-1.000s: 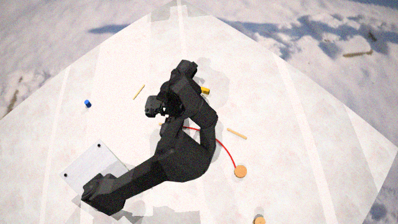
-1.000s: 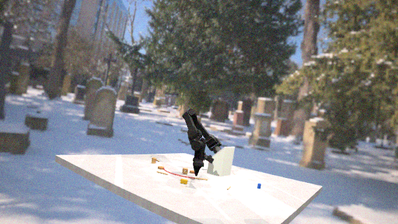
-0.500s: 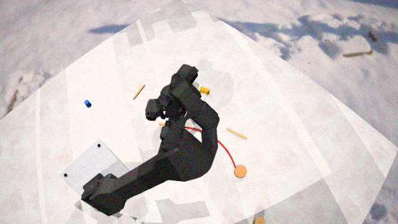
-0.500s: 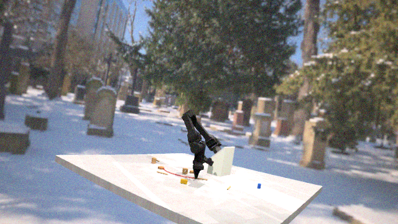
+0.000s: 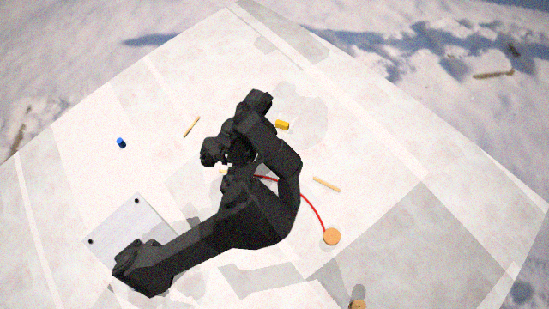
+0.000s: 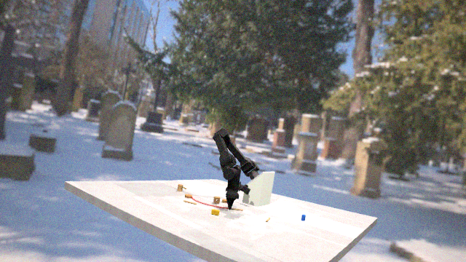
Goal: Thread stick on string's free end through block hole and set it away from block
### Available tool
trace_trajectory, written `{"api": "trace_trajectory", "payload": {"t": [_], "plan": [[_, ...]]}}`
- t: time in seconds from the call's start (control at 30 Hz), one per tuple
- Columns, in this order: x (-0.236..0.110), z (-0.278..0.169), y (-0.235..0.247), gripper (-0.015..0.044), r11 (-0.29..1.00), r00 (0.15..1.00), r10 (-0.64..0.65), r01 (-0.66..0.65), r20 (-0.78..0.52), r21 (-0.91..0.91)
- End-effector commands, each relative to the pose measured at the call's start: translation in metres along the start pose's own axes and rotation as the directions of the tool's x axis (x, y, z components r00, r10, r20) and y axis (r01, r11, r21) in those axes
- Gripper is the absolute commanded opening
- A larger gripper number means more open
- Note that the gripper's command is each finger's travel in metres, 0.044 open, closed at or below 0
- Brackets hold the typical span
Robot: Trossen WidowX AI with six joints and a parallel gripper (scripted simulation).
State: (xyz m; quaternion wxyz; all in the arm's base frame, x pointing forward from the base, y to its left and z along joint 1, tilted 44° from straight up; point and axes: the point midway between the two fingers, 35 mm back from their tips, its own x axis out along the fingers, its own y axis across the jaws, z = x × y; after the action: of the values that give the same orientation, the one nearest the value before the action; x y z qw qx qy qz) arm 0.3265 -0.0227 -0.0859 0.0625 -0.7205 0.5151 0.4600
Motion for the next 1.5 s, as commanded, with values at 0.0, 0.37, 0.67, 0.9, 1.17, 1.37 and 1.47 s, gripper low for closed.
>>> {"api": "trace_trajectory", "payload": {"t": [0.0, 0.37, 0.67, 0.9, 1.17, 1.37, 1.47], "plan": [[0.001, 0.0, 0.001, 0.0125, 1.0, 1.0, 0.005, -0.005, -0.003, -0.006], [0.001, 0.0, 0.001, 0.0125, 1.0, 1.0, 0.005, -0.005, -0.003, -0.006], [0.0, 0.0, 0.0, 0.0, 1.0, 1.0, 0.0, 0.0, 0.0, 0.0], [-0.003, 0.0, 0.0, 0.0, 1.0, 1.0, 0.0, 0.0, 0.0, 0.0], [-0.013, 0.0, -0.001, 0.0, 1.0, 1.0, -0.001, 0.001, 0.001, 0.0], [-0.021, 0.0, -0.002, 0.0, 1.0, 1.0, -0.001, 0.001, 0.002, 0.0], [-0.025, 0.0, -0.002, 0.0, 1.0, 1.0, -0.002, 0.002, 0.002, 0.0]]}}
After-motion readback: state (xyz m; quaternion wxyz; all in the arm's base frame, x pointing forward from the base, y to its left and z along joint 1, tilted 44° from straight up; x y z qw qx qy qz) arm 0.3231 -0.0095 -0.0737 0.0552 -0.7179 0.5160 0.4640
